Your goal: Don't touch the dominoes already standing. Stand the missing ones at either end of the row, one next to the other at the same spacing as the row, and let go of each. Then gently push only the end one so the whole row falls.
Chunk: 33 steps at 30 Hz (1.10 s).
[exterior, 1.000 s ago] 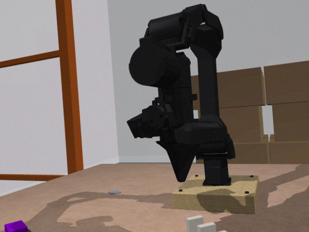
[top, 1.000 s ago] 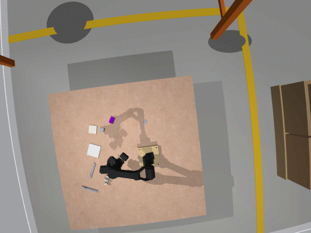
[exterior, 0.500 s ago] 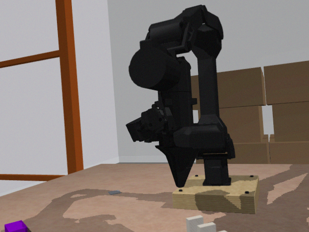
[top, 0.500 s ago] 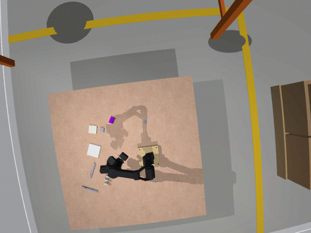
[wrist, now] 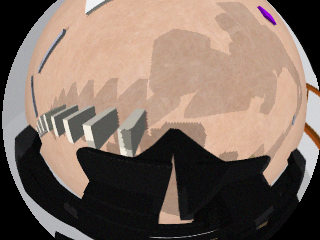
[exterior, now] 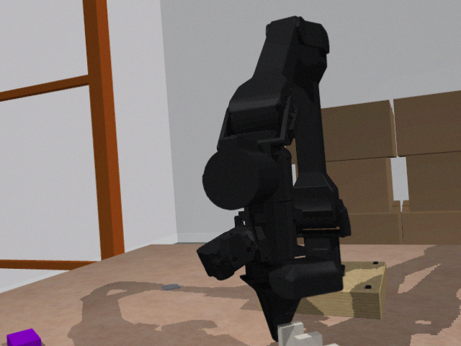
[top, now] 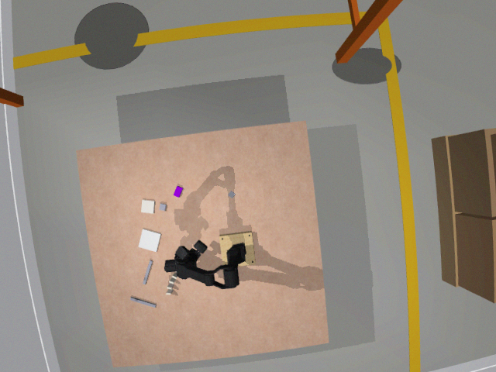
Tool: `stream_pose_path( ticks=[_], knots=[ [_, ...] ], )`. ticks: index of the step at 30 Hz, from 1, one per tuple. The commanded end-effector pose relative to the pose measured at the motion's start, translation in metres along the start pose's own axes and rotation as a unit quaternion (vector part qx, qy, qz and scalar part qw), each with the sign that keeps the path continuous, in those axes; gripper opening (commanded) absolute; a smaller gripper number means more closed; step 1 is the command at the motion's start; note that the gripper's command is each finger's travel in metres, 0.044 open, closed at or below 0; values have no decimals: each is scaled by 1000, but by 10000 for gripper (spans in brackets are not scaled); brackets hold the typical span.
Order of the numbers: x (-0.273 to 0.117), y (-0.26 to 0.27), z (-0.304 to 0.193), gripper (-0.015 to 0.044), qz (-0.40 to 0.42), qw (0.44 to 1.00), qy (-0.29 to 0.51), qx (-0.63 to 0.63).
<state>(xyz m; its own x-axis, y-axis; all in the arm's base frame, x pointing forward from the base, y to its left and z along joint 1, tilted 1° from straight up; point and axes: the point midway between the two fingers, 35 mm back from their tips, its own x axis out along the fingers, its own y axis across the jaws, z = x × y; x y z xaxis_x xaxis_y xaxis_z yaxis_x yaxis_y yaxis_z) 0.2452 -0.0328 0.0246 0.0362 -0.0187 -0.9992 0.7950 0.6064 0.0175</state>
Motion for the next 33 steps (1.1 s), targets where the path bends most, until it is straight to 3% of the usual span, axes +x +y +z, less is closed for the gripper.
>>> stream_pose_path(
  ticks=[1, 18, 27, 33],
  knots=[
    [2, 6, 0, 0, -1, 1000, 3, 2],
    [2, 33, 2, 0, 0, 1000, 3, 2],
    [-53, 52, 2, 0, -1, 1000, 3, 3],
    [-58, 54, 1, 0, 1, 1000, 3, 2]
  ],
)
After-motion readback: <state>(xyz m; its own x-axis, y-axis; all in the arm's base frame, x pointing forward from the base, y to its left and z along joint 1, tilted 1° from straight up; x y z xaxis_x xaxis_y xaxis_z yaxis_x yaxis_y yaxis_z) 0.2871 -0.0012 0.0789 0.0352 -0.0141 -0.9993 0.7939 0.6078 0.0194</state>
